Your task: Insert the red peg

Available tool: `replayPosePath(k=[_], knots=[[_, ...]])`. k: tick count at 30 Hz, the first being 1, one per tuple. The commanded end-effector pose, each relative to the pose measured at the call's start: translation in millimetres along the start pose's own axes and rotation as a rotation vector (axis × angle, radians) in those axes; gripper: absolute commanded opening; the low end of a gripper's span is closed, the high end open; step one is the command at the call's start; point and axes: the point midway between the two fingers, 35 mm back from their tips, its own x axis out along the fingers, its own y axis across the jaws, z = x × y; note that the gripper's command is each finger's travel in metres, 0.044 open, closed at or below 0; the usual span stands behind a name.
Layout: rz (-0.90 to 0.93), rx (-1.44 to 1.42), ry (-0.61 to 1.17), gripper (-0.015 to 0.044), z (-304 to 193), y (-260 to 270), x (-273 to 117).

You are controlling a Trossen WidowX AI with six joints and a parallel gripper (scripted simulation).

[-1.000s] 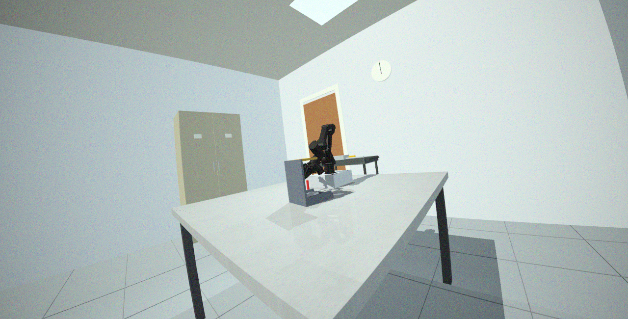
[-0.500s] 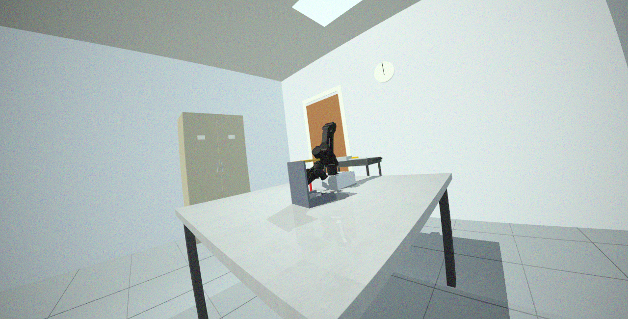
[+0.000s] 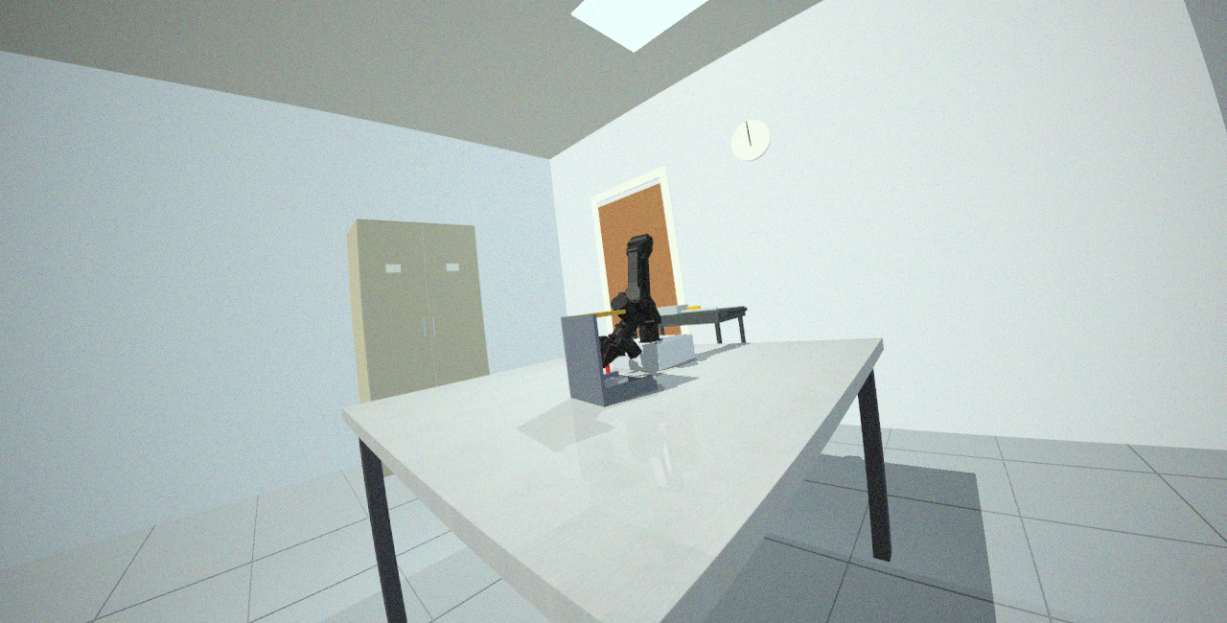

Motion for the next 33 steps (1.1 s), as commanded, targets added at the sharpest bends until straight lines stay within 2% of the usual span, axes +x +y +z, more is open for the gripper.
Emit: replayPosePath(k=[1, 2, 9, 15, 33], knots=[[0.003, -0.002, -0.003, 0.022, 4, 2, 1], [0.003, -0.002, -0.003, 0.022, 4, 2, 1], [0.0, 0.0, 0.0, 0.0036, 1, 0, 0], [0.0, 0.0, 0.0, 0.0, 1, 0, 0], [0.001, -0.001, -0.001, 0.0, -9, -1, -7]])
